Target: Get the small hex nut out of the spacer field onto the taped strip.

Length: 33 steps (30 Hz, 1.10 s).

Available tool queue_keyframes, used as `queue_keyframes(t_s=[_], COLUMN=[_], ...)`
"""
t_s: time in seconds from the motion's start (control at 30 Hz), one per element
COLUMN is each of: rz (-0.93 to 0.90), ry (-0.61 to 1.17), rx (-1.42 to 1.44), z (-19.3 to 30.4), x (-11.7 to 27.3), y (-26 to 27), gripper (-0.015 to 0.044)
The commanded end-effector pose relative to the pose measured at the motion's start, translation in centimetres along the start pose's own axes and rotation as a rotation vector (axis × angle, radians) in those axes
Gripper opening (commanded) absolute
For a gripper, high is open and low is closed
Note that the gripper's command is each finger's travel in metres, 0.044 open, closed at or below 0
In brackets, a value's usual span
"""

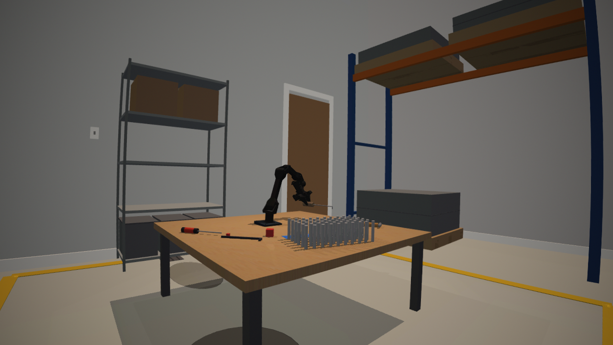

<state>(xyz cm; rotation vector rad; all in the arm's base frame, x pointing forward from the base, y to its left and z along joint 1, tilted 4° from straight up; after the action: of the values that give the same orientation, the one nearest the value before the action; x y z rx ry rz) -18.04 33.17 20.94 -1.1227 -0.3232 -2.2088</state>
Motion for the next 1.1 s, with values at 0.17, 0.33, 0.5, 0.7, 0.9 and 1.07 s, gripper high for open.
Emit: queue_keyframes(t_s=[0.17,0.33,0.5,0.7,0.9,1.07], rz=[-0.014,-0.025,-0.028,-0.054,-0.083,-0.103], ry=[0.014,0.017,0.015,-0.007,-0.029,-0.044], rx=[0.007,0.014,0.012,-0.029,-0.068,-0.094], z=[2.8,4.0,4.2,6.6,9.4,11.5], x=[4.0,5.8,5.8,4.7,3.4,2.5], y=[0.4,0.9,1.1,2.6,4.8,6.9], gripper=[0.0,0.0,0.0,0.0,0.0,0.0])
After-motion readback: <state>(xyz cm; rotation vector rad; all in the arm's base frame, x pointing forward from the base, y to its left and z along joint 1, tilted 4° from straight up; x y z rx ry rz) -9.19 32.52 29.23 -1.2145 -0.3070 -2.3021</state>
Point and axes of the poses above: the point midway between the two fingers, 35 mm back from their tips, its own x axis back along the fingers, its own y axis across the jaws, z = x × y, the point moved 9 cm from there along x, back along the fingers, and after that the axes turned 13 degrees about x, right-handed, at the moved point
